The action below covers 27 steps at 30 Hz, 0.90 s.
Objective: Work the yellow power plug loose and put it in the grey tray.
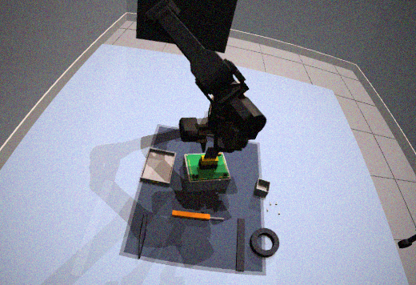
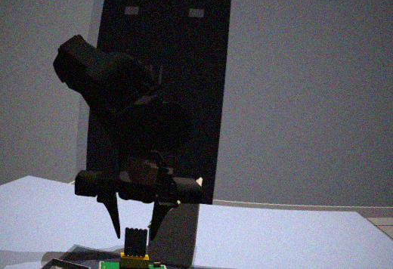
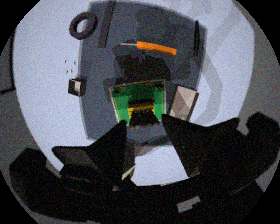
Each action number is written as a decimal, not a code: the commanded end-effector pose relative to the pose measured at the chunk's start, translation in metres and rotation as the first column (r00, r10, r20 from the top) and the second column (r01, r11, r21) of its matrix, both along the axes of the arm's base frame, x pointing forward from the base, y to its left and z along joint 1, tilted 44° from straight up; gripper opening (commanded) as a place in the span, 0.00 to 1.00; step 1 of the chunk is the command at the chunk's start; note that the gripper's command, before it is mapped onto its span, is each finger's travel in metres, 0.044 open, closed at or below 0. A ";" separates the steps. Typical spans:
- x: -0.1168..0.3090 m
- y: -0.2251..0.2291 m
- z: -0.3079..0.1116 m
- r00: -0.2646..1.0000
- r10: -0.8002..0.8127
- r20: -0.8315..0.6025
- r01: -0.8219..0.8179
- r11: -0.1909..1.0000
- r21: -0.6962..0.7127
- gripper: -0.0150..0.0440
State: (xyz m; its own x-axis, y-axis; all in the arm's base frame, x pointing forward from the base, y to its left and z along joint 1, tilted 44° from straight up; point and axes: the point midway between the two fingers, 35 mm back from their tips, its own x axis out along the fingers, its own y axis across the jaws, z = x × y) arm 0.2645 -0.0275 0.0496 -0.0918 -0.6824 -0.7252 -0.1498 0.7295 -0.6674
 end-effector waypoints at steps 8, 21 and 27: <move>-0.002 -0.011 -0.011 1.000 0.005 -0.004 -0.005 1.000 -0.005 0.68; -0.002 -0.014 -0.014 1.000 0.005 -0.004 -0.005 1.000 -0.005 0.50; -0.002 -0.014 -0.014 1.000 0.005 -0.004 -0.005 1.000 -0.005 0.25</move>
